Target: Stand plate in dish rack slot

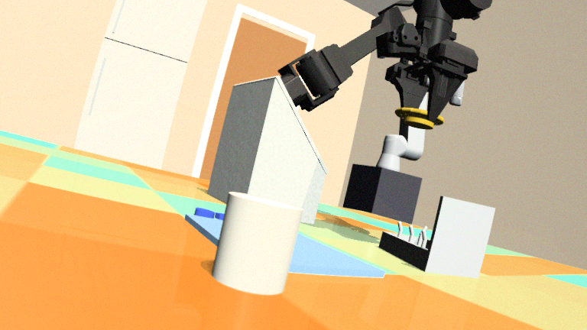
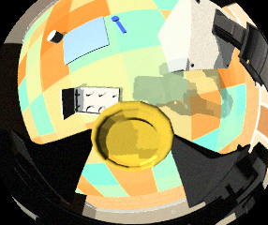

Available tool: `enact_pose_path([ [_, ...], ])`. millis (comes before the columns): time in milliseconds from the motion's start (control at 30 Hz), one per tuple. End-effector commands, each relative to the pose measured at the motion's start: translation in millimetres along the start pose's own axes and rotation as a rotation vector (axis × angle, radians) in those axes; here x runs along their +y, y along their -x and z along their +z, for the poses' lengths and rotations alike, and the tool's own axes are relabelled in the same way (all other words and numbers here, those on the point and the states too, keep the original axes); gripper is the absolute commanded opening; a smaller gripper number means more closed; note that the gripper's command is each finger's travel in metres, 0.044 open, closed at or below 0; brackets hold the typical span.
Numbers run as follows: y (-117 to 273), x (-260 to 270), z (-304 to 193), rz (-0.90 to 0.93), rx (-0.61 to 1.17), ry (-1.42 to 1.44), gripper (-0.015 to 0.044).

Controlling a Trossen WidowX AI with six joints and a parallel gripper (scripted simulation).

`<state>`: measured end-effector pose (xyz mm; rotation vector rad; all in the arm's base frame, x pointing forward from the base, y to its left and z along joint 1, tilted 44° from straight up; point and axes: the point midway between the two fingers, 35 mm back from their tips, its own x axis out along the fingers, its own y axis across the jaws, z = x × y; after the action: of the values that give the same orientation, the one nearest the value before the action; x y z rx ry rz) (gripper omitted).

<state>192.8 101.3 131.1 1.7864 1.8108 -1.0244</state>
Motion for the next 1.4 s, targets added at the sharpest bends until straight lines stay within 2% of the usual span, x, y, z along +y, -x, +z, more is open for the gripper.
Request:
enact_pose_path([
  [0,-4.7,-2.7,2.7,-0.002,-0.03,0.008,0.0],
  [667,-57.4,9.2,44.9,0.026,-0.474,0.298,0.0],
  [1367,-90.7,29.3,60.4,0.202,-0.847,0.623,0.0],
])
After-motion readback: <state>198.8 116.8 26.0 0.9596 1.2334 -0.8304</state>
